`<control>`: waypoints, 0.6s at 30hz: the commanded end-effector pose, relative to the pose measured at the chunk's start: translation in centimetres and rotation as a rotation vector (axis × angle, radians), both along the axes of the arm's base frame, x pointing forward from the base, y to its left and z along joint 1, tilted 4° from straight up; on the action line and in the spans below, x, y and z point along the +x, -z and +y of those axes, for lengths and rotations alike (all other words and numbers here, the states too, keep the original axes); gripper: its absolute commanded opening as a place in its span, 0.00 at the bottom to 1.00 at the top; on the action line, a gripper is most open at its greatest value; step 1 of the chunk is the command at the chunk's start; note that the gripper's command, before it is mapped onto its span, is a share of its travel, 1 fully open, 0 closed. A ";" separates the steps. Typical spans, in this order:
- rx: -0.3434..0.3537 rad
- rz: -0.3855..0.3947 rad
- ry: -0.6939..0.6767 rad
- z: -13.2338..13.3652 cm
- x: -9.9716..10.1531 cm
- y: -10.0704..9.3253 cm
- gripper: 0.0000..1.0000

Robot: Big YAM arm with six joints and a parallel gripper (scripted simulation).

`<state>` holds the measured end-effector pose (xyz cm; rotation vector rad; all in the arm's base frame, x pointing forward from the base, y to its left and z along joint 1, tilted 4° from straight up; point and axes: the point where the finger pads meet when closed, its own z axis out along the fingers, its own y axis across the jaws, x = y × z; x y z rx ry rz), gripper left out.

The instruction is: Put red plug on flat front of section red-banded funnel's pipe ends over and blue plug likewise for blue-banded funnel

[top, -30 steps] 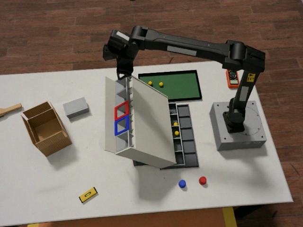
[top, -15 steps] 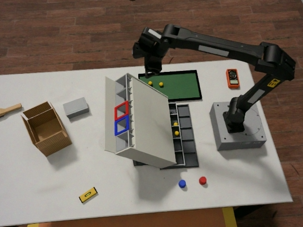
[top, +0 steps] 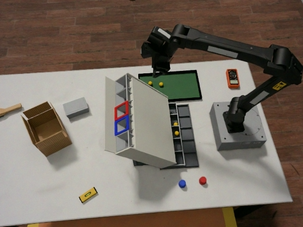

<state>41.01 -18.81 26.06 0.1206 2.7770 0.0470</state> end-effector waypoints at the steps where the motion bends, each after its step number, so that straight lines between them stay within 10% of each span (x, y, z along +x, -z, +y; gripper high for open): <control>1: -0.013 -0.026 -0.004 -0.4 -0.3 -0.3 0.59; 18: 0.009 0.247 -0.015 9.9 -7.9 5.4 0.59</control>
